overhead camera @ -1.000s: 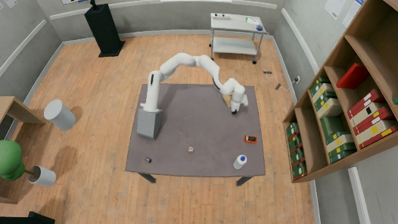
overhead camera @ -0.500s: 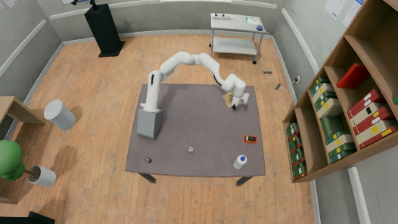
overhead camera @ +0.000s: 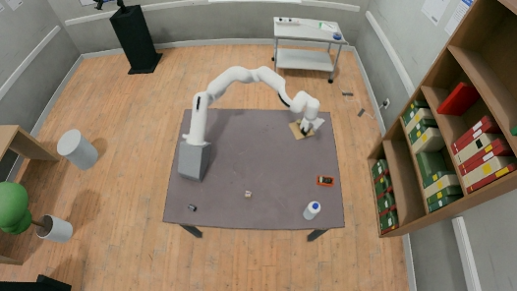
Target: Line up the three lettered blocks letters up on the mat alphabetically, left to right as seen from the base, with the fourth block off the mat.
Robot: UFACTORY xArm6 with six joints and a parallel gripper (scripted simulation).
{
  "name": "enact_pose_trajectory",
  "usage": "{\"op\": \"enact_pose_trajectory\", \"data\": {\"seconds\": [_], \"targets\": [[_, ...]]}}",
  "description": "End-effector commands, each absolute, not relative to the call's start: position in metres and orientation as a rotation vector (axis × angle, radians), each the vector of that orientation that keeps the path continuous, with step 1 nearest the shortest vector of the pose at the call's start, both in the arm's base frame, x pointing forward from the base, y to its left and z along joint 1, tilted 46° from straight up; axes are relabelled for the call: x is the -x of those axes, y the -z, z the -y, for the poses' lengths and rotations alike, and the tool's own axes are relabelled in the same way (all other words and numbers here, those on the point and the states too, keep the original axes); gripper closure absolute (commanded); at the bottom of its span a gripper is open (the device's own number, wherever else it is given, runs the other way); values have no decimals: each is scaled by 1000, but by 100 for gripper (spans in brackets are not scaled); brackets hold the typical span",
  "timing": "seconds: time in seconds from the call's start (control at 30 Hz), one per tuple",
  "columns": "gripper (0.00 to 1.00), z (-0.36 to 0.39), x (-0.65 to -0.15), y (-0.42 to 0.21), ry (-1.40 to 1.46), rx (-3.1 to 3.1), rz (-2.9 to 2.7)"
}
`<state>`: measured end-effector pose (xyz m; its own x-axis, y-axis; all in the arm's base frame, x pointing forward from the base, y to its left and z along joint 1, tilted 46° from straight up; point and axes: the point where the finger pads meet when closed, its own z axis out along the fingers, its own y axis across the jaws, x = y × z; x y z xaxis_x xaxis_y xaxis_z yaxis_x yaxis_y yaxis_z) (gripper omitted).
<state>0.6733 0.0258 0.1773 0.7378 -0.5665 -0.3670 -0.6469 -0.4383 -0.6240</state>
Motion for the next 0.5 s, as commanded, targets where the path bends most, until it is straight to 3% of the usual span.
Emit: {"op": "enact_pose_trajectory", "data": {"seconds": [0.0,0.47], "targets": [[72,-30,-675,-186,-174,2120,-1002],[72,-61,-680,-220,-364,1902,-1405]]}}
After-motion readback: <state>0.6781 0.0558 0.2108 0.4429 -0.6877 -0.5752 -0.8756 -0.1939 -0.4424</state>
